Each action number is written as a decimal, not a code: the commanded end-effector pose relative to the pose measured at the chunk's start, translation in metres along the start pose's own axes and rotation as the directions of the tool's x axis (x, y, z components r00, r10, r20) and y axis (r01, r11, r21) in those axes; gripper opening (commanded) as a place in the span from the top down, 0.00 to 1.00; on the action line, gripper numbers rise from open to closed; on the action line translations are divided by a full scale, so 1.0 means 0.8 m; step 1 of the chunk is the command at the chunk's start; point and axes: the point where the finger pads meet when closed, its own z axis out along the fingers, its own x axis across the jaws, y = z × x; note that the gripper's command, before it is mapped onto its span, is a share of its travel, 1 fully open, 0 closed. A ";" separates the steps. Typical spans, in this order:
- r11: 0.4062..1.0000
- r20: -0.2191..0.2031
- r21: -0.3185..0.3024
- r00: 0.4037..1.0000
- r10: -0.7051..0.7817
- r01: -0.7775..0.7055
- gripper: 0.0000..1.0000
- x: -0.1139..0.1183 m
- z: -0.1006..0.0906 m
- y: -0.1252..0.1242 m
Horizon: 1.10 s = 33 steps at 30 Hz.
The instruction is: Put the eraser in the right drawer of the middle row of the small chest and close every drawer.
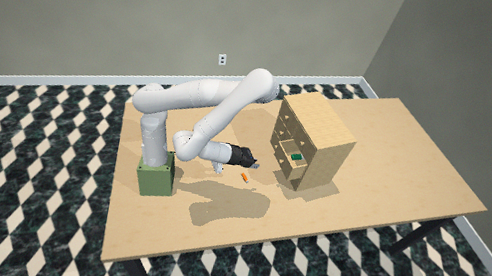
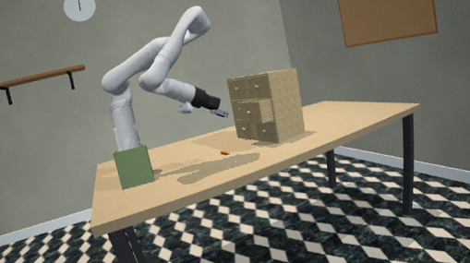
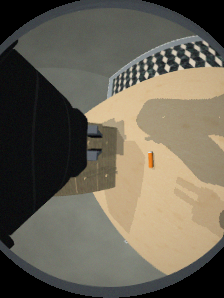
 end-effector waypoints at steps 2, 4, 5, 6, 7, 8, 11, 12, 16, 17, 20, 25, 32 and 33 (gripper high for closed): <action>1.000 0.001 -0.001 1.000 -0.001 0.001 1.00 0.000 0.000 0.001; 1.000 0.001 -0.001 1.000 -0.001 0.001 1.00 0.000 0.000 0.001; 1.000 0.001 -0.001 1.000 -0.001 0.001 1.00 0.000 0.000 0.001; 1.000 0.001 -0.001 1.000 -0.001 0.001 1.00 0.000 0.000 0.001; 1.000 0.001 -0.001 1.000 -0.001 0.001 1.00 0.000 0.000 0.001; 1.000 0.001 -0.001 1.000 -0.001 0.001 1.00 0.000 0.000 0.001; 1.000 0.001 -0.001 1.000 -0.001 0.001 1.00 0.000 0.000 0.001; 1.000 0.001 -0.001 1.000 -0.001 0.001 1.00 0.000 0.000 0.001; 1.000 0.001 -0.001 1.000 -0.001 0.001 1.00 0.000 0.000 0.001; 1.000 0.001 -0.001 1.000 -0.001 0.001 1.00 0.000 0.000 0.001; 1.000 0.001 -0.001 1.000 -0.001 0.001 1.00 0.000 0.002 0.001; 1.000 0.001 -0.001 1.000 -0.001 0.001 1.00 0.000 0.007 0.003; 1.000 0.001 -0.001 1.000 -0.001 0.001 1.00 0.000 0.030 0.008; 1.000 0.001 -0.001 1.000 -0.001 0.001 1.00 0.000 0.034 0.009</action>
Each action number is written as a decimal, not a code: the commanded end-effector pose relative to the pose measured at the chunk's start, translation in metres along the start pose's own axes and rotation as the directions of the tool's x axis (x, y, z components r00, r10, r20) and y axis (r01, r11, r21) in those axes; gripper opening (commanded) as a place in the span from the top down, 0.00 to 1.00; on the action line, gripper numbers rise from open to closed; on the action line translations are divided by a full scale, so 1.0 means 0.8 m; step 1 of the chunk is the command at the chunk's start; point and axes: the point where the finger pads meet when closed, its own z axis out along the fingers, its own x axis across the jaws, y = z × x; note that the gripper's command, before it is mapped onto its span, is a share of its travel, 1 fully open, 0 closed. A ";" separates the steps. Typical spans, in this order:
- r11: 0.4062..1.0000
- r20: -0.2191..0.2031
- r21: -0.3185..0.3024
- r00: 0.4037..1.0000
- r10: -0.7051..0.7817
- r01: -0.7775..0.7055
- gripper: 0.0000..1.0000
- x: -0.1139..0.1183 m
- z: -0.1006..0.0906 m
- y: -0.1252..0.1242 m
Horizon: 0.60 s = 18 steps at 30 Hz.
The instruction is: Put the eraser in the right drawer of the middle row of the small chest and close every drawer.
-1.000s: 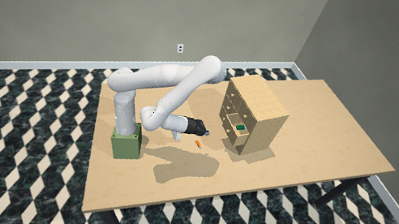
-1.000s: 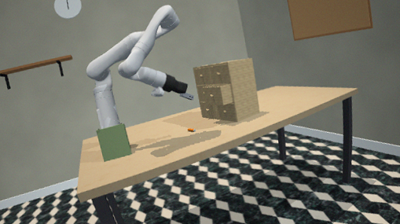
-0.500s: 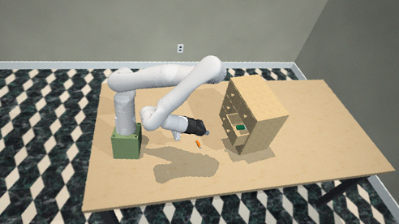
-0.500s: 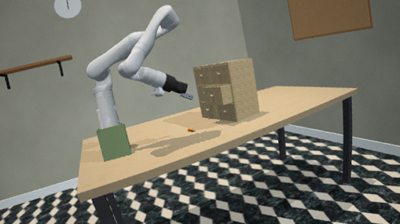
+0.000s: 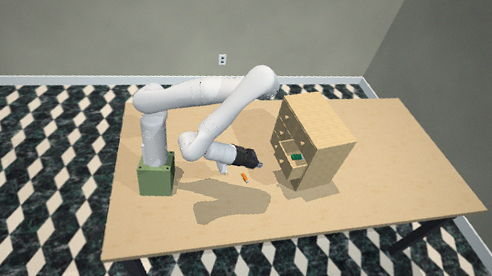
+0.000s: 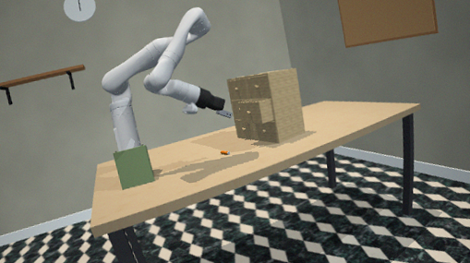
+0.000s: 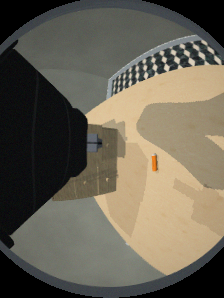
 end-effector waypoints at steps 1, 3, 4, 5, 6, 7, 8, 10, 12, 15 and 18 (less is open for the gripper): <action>1.000 -0.017 -0.002 1.000 -0.013 0.013 1.00 0.008 0.014 0.006; 1.000 -0.017 -0.002 1.000 -0.013 0.013 1.00 0.008 0.023 0.008; 1.000 -0.017 -0.002 1.000 -0.013 0.013 1.00 0.008 0.027 0.009; 1.000 -0.017 -0.002 1.000 -0.013 0.013 1.00 0.008 0.031 0.010; 1.000 -0.017 -0.002 1.000 -0.013 0.013 1.00 0.008 0.031 0.010; 1.000 -0.017 -0.002 1.000 -0.013 0.013 1.00 0.008 0.031 0.010; 1.000 -0.017 -0.002 1.000 -0.013 0.013 1.00 0.008 0.035 0.011; 1.000 -0.017 -0.002 1.000 -0.013 0.013 1.00 0.008 0.042 0.013; 1.000 -0.017 -0.002 1.000 -0.013 0.013 1.00 0.008 0.049 0.014; 1.000 -0.017 -0.002 1.000 -0.013 0.013 1.00 0.008 0.055 0.015; 1.000 -0.017 -0.002 1.000 -0.013 0.013 1.00 0.009 0.058 0.016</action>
